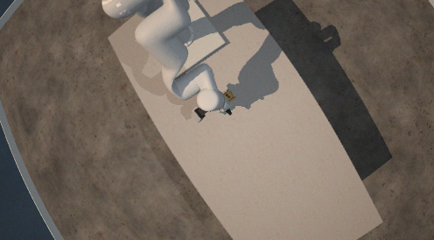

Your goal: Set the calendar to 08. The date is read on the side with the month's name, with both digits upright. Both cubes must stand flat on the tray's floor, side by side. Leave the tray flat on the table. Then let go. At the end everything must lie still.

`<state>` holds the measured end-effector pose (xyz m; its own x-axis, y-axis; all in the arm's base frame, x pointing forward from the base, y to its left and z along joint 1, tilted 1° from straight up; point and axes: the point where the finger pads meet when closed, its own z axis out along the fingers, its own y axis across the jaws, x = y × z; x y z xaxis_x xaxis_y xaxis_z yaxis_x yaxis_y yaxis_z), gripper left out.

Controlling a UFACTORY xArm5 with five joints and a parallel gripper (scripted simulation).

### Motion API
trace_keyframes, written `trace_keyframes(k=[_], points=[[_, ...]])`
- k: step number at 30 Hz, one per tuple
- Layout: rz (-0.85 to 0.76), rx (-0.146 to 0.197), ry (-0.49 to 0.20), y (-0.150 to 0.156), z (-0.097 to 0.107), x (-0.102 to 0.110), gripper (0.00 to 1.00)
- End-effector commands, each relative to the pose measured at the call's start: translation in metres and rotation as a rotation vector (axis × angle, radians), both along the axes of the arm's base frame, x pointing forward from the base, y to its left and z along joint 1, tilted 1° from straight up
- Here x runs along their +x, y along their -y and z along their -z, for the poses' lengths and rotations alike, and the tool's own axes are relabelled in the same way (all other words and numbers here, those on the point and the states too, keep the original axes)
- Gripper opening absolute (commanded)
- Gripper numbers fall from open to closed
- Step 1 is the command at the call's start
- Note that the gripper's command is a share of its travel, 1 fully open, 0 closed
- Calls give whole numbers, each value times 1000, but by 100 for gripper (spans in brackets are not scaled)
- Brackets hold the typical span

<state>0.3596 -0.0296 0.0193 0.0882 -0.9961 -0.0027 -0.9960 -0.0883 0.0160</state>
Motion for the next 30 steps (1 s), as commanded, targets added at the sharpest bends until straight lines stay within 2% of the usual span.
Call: trace_keyframes(k=[1, 30], points=[[0, 0, 3, 0, 6, 1, 49], [0, 0, 3, 0, 11, 1, 49]])
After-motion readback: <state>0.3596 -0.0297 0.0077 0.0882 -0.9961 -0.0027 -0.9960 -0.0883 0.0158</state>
